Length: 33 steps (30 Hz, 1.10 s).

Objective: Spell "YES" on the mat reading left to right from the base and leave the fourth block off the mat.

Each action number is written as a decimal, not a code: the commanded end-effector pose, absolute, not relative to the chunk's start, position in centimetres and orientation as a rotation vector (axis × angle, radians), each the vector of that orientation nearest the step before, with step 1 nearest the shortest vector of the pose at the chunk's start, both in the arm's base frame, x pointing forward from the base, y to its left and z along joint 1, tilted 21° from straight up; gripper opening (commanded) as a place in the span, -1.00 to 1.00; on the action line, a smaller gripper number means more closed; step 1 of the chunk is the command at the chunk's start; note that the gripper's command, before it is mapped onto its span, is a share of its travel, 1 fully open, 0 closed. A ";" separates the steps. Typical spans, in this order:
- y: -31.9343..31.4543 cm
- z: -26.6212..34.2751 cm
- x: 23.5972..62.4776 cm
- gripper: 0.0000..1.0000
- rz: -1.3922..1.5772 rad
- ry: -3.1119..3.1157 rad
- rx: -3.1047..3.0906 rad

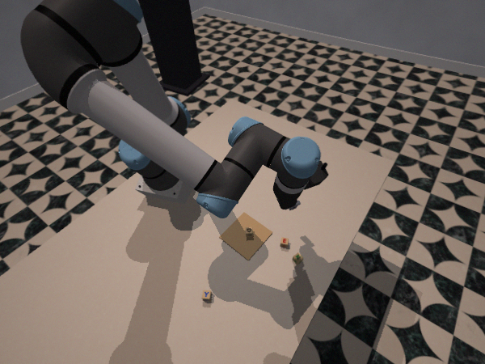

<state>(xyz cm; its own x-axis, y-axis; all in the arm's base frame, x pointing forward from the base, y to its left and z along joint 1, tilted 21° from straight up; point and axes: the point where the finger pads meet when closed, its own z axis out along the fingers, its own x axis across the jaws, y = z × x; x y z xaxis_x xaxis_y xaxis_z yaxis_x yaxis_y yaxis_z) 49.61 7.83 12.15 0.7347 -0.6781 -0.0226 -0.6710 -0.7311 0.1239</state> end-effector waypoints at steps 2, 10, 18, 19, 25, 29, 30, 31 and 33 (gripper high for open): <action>5.1 8.6 51.6 1.00 0.124 -1.171 2.831; 2.9 6.5 52.2 1.00 0.304 -1.223 2.817; 0.9 5.2 51.9 1.00 0.476 -1.266 2.789; 0.7 5.1 51.9 1.00 0.489 -1.269 2.787; 0.4 4.9 51.8 1.00 0.525 -1.277 2.779; 0.2 4.9 51.7 1.00 0.538 -1.280 2.776; 0.2 4.9 51.7 1.00 0.540 -1.281 2.776; 0.2 4.9 51.7 1.00 0.540 -1.281 2.776; 0.3 4.9 51.7 1.00 0.540 -1.280 2.777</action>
